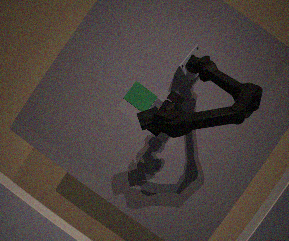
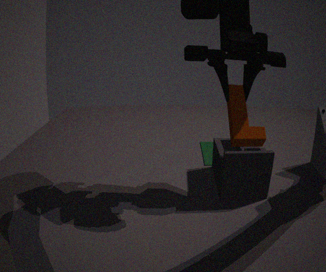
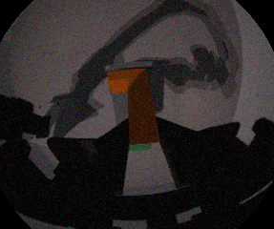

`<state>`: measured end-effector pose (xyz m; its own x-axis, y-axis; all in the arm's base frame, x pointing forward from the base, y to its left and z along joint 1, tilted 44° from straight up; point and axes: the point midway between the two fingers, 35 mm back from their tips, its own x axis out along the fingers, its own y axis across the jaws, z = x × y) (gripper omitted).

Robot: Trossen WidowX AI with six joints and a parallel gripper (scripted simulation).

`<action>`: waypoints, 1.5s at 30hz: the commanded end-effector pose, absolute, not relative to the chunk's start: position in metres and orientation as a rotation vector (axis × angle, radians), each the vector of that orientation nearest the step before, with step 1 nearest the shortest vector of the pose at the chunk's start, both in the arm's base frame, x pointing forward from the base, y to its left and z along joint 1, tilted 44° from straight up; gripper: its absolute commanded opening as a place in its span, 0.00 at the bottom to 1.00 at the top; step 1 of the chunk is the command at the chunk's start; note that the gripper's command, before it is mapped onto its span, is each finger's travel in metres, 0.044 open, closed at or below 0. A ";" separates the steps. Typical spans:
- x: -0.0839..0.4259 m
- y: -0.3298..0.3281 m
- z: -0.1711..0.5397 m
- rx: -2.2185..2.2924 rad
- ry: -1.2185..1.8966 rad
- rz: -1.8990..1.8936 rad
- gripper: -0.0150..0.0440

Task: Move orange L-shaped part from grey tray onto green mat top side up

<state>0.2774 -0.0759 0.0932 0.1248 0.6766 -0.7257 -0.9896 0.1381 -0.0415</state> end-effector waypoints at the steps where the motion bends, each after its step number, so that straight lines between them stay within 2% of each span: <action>1: 0.277 -0.084 0.088 -0.620 0.640 1.327 0.25; 32: 0.253 -0.190 -0.016 -0.626 0.645 1.325 0.25; 45: 0.254 -0.188 -0.027 -0.627 0.645 1.325 0.25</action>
<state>0.2545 -0.1911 -0.0240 0.1301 0.6617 -0.7384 -0.9894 0.1347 -0.0537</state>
